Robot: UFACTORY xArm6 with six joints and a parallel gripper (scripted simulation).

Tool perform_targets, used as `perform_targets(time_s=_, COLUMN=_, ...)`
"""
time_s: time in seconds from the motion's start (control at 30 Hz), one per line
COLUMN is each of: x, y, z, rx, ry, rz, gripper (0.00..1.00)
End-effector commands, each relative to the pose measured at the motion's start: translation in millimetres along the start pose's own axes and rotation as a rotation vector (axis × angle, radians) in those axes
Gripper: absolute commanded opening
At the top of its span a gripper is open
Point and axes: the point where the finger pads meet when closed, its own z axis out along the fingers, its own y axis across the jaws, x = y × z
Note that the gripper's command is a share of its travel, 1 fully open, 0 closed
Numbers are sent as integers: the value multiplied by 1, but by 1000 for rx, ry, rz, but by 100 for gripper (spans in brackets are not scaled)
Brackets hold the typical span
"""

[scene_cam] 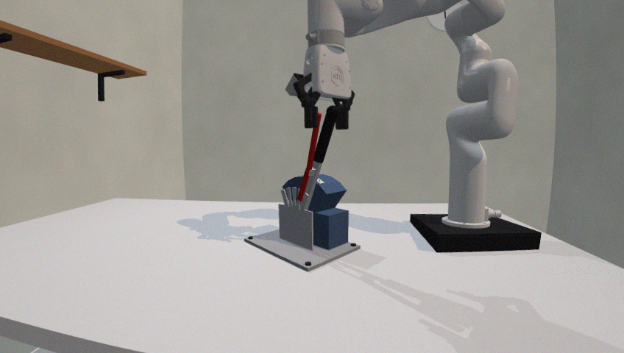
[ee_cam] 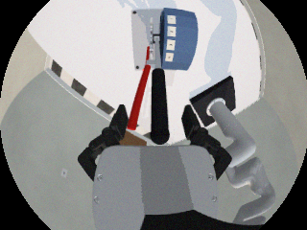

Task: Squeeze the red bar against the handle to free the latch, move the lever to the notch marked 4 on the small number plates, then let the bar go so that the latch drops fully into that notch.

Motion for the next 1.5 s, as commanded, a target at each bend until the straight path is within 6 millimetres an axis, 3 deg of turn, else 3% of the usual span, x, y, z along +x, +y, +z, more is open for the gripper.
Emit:
perform_targets(time_s=0.0, x=0, y=-1, z=-2, rx=4, ry=2, rz=0, gripper=100)
perform_targets(time_s=1.0, x=0, y=-1, z=-3, rx=4, ry=2, rz=0, gripper=100)
perform_targets(time_s=1.47, x=0, y=-1, z=-29, rx=4, ry=2, rz=0, gripper=100)
